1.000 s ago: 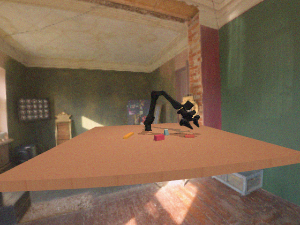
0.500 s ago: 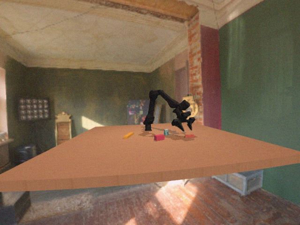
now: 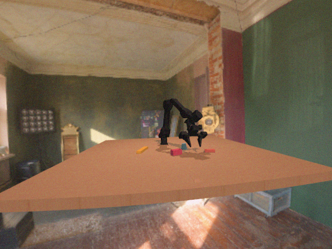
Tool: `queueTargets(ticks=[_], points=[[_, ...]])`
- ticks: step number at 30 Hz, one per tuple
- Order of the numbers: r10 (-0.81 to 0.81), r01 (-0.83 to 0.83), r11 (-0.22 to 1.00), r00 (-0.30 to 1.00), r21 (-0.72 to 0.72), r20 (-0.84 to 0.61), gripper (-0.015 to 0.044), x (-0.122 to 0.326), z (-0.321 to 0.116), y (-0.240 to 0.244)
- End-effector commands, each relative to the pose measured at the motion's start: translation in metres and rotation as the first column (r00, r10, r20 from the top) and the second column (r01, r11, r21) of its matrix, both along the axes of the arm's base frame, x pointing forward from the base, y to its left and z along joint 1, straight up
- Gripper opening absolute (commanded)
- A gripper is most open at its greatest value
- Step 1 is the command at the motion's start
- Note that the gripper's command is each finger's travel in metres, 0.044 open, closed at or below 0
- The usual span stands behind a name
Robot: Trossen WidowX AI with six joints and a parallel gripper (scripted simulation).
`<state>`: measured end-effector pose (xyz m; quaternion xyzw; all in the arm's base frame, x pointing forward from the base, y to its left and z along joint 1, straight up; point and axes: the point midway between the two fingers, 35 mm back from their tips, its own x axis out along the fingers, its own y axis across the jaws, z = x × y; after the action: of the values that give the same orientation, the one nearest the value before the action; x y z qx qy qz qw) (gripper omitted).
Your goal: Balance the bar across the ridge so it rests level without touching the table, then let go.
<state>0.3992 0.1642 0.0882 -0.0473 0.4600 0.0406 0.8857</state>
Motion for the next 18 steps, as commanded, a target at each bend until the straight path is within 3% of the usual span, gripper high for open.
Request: queueTargets(ticks=[1,18], points=[[-0.025,0.024,1.0,0.999,-0.019,-0.031,0.0315,0.006,0.003,-0.026],[-0.136,0.123,0.989,0.977,-0.086,-0.165,0.0315,0.005,0.004,-0.128]])
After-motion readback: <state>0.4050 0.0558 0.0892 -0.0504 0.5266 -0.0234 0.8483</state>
